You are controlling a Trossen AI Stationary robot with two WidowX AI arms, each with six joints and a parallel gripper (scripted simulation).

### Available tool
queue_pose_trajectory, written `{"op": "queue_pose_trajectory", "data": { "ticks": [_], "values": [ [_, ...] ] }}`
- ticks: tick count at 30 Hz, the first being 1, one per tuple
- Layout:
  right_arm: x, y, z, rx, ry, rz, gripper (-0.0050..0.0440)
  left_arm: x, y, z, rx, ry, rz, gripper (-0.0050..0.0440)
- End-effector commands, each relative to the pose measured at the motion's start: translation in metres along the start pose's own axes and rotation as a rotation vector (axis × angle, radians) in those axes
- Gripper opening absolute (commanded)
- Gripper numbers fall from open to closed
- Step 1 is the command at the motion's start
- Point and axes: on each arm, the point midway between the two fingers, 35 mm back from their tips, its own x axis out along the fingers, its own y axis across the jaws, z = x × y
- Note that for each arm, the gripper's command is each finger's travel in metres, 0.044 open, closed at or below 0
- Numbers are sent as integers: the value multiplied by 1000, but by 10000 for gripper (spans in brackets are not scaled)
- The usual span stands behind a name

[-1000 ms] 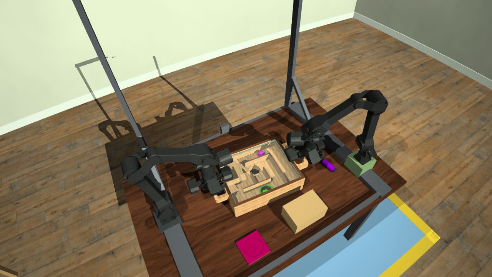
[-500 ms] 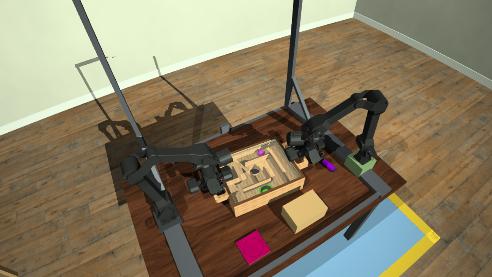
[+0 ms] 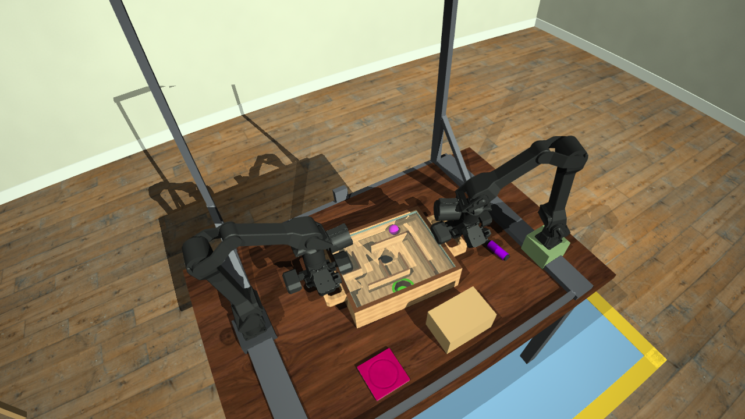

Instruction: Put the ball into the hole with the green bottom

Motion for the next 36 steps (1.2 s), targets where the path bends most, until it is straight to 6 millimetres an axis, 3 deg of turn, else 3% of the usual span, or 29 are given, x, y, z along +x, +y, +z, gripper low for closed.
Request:
{"op": "queue_pose_trajectory", "data": {
  "ticks": [1,13,16,20,21,23,24,28,36],
  "values": [
    [-16,6,-1,1,7,55,-50,-16,-4,-12,17,29,-40,-50],
    [-16,6,-1,2,7,55,-50,-12,-4,-8,18,17,-32,-50],
    [-29,4,1,-3,20,78,-50,-35,-6,-13,15,40,-29,-50],
    [-18,-3,1,-3,42,95,-50,-55,-10,-18,5,78,15,-50],
    [-21,1,0,0,23,91,-50,-43,-5,-16,5,46,6,-50],
    [-25,4,-1,1,10,109,-50,-42,-6,-17,4,32,0,-50],
    [-27,5,-1,1,6,67,-50,-32,2,-13,4,22,-3,-50],
    [-28,4,-1,1,13,72,-50,-35,-1,-15,8,35,-9,-50],
    [-46,10,-1,-2,-3,-12,-50,-19,6,-11,27,11,-78,-50]
  ]
}}
